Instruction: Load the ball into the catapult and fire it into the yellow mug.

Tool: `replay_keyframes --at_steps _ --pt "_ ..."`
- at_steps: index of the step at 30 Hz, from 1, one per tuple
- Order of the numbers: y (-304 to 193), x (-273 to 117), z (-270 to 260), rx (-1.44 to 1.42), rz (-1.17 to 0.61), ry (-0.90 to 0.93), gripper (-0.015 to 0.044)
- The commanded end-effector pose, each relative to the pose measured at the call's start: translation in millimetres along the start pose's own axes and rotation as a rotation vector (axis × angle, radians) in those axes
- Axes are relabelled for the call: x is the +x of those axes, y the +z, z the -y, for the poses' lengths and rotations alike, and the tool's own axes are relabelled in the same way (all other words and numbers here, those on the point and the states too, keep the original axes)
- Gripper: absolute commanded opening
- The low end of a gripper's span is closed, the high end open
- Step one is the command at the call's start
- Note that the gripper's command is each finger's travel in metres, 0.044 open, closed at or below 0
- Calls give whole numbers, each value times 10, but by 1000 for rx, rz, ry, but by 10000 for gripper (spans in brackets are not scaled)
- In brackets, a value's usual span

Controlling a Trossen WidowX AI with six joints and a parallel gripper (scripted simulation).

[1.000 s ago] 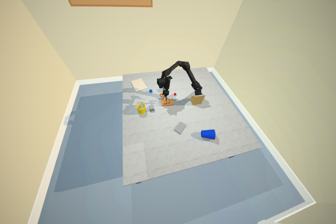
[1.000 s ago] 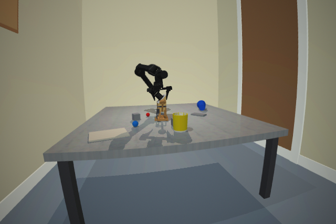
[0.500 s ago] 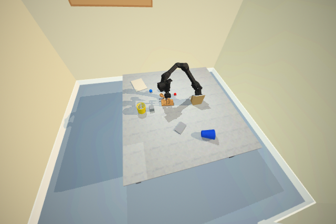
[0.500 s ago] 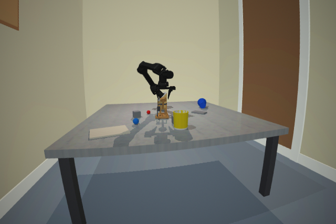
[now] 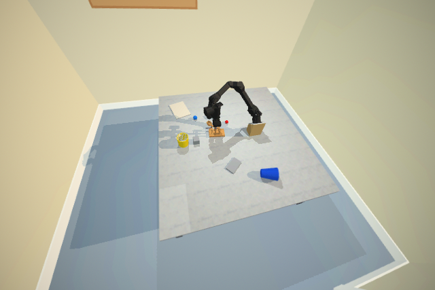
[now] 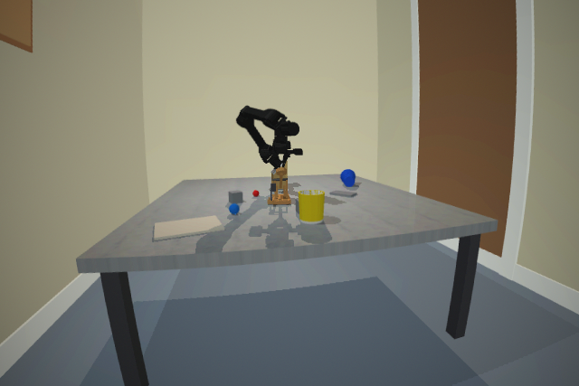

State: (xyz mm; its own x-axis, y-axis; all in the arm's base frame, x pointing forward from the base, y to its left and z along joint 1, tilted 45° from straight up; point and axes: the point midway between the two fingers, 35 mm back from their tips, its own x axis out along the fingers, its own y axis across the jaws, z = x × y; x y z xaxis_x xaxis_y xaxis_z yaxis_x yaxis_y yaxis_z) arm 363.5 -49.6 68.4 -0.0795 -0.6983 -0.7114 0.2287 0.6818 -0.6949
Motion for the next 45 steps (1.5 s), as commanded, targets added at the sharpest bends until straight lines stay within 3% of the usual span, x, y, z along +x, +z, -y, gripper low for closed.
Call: replay_keyframes --at_steps 1,45 --pt "6 -4 3 -5 2 -3 0" --pt "318 450 9 -4 4 -1 0"
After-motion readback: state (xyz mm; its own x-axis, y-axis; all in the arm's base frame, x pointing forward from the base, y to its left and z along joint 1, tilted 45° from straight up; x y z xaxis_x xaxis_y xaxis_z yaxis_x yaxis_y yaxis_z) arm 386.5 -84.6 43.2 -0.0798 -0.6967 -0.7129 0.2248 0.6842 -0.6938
